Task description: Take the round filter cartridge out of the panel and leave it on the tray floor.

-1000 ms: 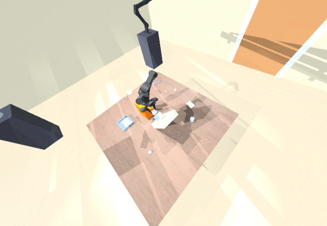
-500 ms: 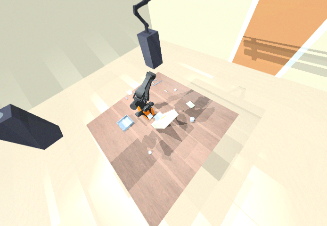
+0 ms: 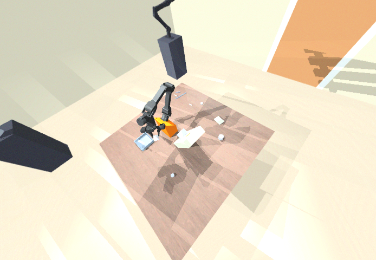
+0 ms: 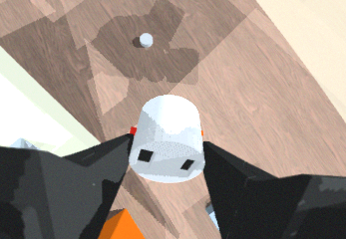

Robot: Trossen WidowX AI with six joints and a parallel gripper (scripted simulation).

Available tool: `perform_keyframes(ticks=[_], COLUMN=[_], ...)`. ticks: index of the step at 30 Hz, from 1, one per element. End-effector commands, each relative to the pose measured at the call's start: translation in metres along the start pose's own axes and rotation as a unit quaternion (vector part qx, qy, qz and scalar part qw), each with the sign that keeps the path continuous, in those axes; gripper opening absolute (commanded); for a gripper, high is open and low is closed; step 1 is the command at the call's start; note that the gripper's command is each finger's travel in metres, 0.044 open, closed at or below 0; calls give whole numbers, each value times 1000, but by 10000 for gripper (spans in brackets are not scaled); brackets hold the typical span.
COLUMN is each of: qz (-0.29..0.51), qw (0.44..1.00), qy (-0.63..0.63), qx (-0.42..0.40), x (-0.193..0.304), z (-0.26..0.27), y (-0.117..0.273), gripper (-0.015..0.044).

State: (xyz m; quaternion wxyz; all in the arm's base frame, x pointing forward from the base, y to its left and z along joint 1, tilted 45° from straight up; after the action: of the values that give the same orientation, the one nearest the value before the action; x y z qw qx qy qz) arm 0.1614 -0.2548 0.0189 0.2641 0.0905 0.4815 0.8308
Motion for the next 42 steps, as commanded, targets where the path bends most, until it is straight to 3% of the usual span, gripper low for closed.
perform_keyframes(ticks=[1,7,13,25,36,42], qz=[9,15,15,31,56,60], qw=[996,973,970,922,858,848], qy=[-80,-203,-214,-338,-449,-463], qx=[41,106,113,187,244,250], x=[11,32,37,125,208,220], z=[-27,-67,-72,-120,-128,-126], y=[-1,0,-2,-37,-70,-77], gripper=[0,0,0,0,0,0])
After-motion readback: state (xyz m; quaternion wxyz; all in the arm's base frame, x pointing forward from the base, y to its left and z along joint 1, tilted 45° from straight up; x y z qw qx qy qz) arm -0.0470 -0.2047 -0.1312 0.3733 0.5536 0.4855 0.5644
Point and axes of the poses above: the point midway between the two fingers, 35 mm back from their tips, its own y axis back along the fingers, its own z axis across the jaws, x = y × z, the point moved 5 cm from there along y, back along the fingers, and after that the axes turned 15 degrees about y, right-handed, at the moved point
